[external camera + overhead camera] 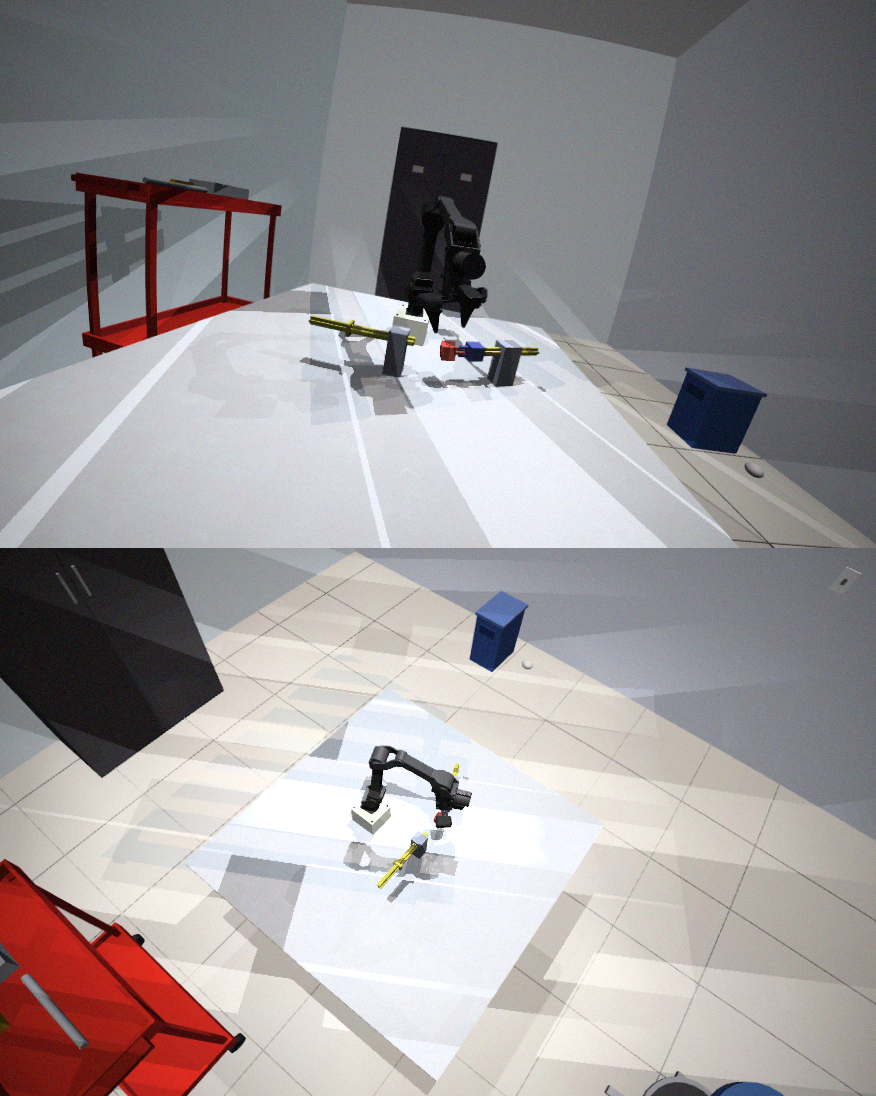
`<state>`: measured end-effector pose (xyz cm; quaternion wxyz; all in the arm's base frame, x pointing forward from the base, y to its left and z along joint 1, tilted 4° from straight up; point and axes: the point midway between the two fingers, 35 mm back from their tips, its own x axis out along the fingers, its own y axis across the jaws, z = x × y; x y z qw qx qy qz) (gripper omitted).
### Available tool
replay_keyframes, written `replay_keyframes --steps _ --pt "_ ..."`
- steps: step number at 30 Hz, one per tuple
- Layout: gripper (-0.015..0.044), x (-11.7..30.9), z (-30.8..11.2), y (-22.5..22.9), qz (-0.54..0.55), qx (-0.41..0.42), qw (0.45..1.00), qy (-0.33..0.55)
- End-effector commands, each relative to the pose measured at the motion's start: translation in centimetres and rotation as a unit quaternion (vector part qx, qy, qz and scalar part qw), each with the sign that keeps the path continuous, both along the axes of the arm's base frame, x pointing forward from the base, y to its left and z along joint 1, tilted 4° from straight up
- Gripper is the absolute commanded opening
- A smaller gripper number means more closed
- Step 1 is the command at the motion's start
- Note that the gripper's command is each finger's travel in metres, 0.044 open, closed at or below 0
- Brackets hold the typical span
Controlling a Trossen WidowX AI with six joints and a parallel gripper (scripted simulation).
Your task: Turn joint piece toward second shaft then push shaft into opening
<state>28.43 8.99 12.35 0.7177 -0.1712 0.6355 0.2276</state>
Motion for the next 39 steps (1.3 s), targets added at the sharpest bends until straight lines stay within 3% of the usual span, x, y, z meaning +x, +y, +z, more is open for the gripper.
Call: replay_keyframes --steps 1,17,25,32,39 --pt "0.044 -0.2 1.6 0.1 -0.073 -0.004 0.997 0.001" --pt "0.044 -1.5 6.2 0.0 -0.328 -0.016 0.945 0.014" --pt "0.044 -1.5 6.2 -0.2 -0.338 -0.016 0.941 0.014" --pt "0.044 -1.4 2.6 -6.7 -0.342 -0.018 0.94 0.015" --pt "0.044 -1.4 2.5 -6.9 -0.364 -0.014 0.931 0.017"
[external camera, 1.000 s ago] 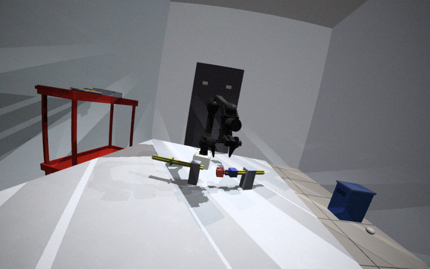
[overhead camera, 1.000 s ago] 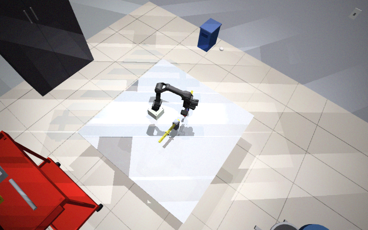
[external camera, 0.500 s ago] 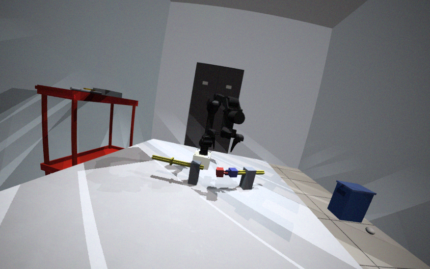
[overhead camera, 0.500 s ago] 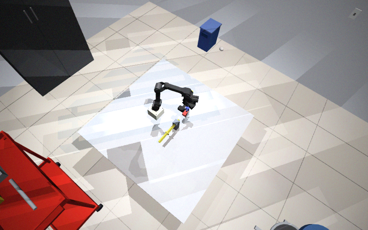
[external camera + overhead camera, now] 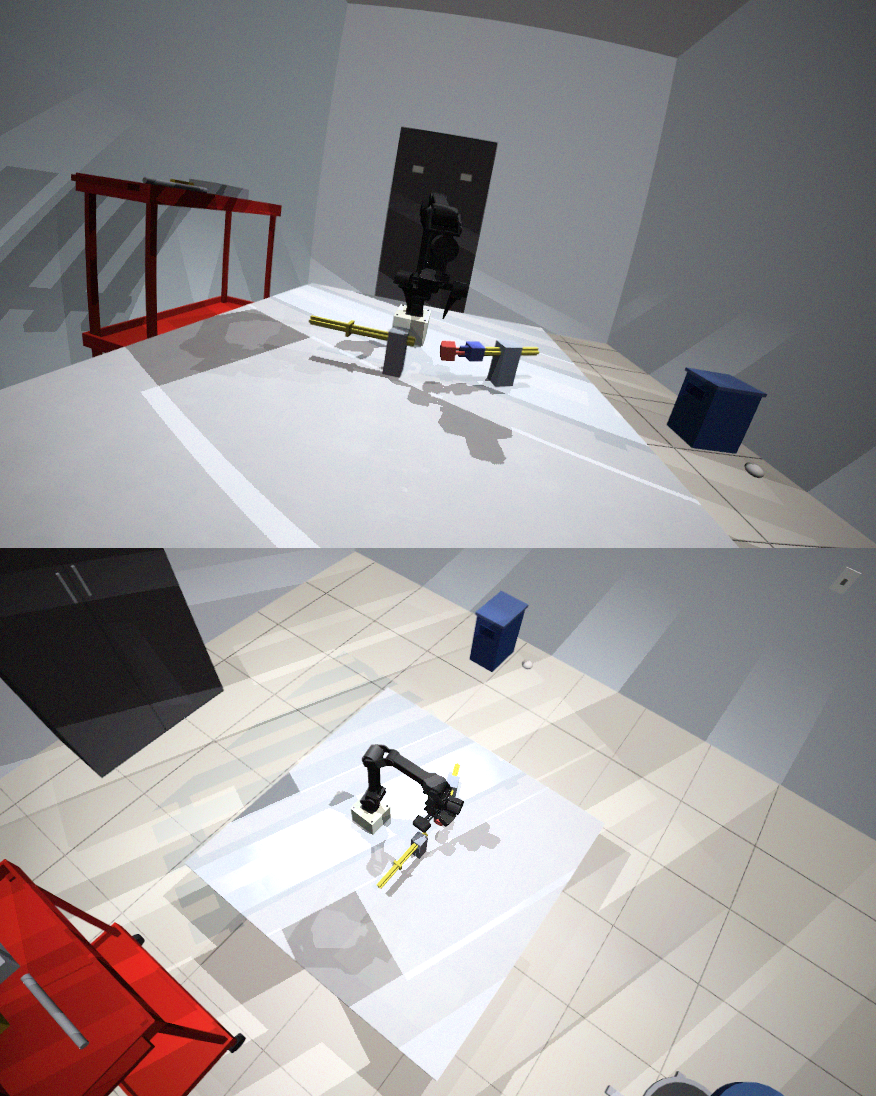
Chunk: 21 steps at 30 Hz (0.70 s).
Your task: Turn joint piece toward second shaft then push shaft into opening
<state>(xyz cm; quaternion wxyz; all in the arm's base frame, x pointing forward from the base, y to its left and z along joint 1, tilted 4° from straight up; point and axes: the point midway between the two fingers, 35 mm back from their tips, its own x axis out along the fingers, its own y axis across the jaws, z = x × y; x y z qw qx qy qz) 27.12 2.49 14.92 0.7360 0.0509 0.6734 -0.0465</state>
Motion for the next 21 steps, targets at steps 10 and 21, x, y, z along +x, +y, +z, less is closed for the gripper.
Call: replay_keyframes --steps 10,21 --pt "0.044 -0.03 -0.55 -0.45 -0.172 0.032 0.985 -0.001" --pt "0.044 0.02 -1.03 -0.56 -0.338 0.06 0.939 0.006"
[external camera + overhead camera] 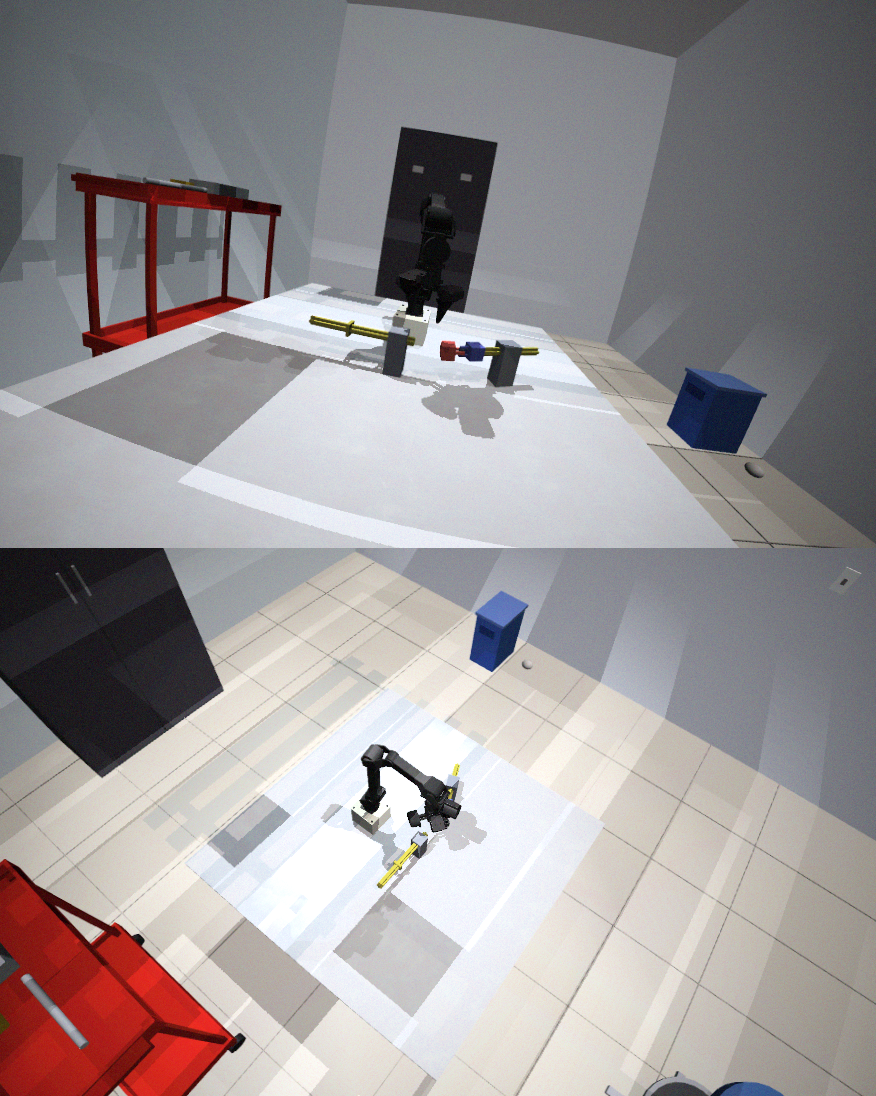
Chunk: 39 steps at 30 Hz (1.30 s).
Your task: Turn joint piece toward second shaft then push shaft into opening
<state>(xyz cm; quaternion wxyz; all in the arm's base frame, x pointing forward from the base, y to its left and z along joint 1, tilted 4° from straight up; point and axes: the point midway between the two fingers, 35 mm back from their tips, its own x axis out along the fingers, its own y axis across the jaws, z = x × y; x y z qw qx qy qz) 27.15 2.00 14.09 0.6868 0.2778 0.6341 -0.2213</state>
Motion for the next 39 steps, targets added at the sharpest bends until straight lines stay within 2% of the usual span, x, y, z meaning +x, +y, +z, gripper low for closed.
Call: replay_keyframes --steps 1,12,24,33,39 --pt "0.044 0.0 -0.3 -0.1 -0.071 0.014 0.997 0.004" --pt "0.044 0.0 -0.7 -0.2 -0.24 0.044 0.97 0.016" --pt "0.044 0.1 -1.2 -0.3 -0.413 0.074 0.907 0.033" --pt "0.044 0.1 -1.3 -0.3 -0.423 0.075 0.903 0.034" --pt "0.044 0.7 -4.2 -0.3 -0.423 0.075 0.903 0.034"
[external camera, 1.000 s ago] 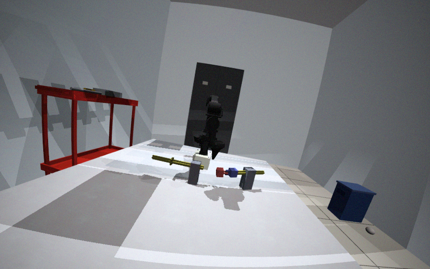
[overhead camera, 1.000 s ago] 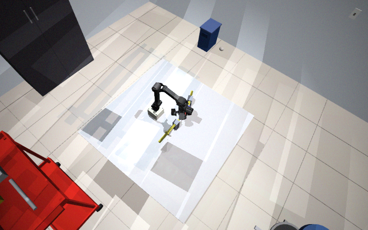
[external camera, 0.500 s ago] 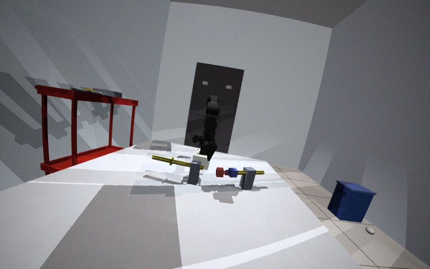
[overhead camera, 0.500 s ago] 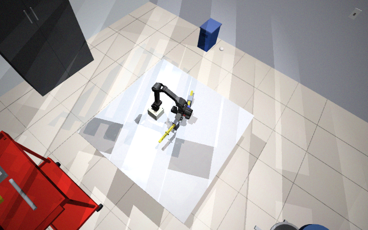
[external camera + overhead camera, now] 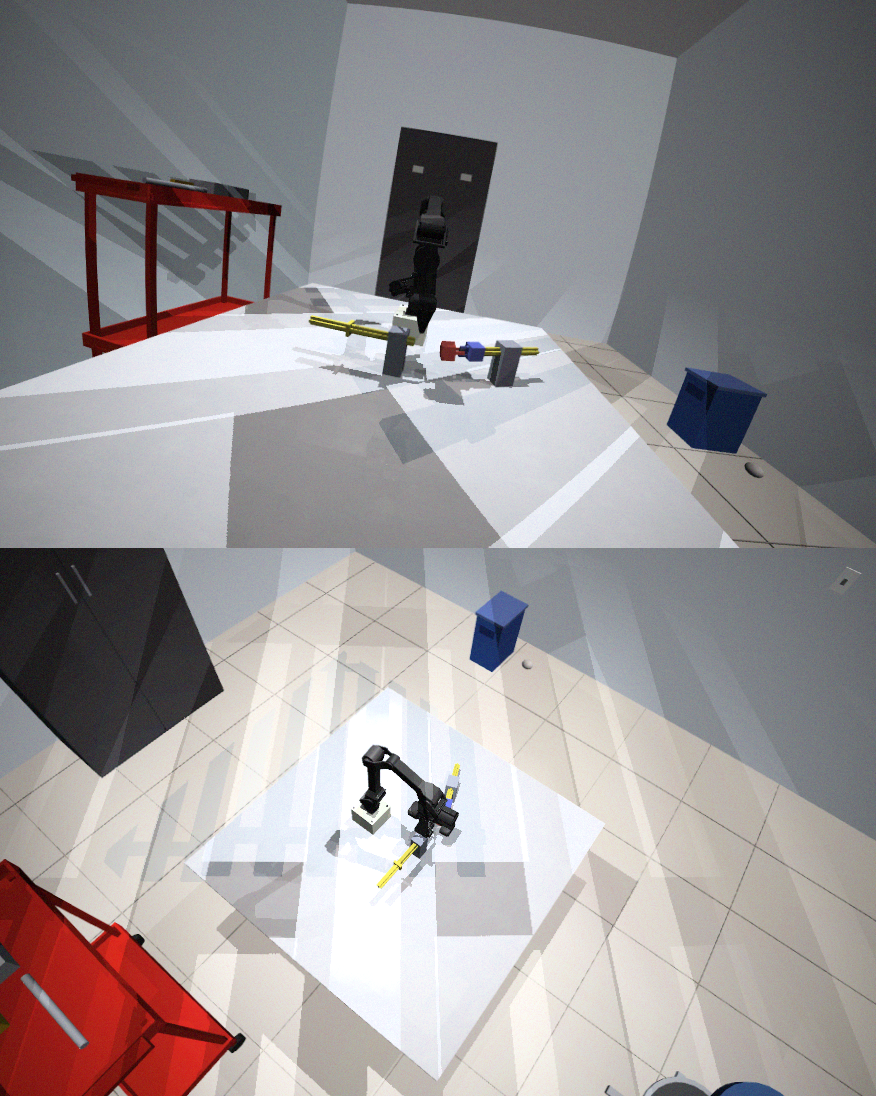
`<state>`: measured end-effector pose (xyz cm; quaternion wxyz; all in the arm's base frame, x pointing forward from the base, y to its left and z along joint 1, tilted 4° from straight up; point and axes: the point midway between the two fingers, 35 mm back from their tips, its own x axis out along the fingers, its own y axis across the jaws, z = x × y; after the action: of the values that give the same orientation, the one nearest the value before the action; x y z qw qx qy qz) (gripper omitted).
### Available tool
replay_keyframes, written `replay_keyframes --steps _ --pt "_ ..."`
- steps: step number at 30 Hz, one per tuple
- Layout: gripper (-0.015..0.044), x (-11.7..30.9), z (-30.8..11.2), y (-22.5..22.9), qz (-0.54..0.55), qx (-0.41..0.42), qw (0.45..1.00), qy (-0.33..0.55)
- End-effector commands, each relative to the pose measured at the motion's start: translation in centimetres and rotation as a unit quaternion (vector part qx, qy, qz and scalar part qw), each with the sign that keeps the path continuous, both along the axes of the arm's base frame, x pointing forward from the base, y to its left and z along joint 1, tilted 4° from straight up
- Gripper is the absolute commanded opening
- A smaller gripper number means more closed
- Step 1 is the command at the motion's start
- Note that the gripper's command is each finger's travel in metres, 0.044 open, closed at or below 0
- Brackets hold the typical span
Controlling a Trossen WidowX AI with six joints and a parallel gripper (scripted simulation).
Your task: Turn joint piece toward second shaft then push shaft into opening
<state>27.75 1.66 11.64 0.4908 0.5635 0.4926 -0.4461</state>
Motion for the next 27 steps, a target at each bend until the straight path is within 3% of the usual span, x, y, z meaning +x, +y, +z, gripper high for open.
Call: replay_keyframes --steps 1,10,27 --pt "0.044 0.2 -2.3 0.0 -0.004 0.002 1.0 0.008" --pt "0.044 0.3 -6.7 0.0 -0.004 0.002 1.0 0.008" --pt "0.044 0.6 -6.8 5.1 -0.004 0.004 1.0 0.008"
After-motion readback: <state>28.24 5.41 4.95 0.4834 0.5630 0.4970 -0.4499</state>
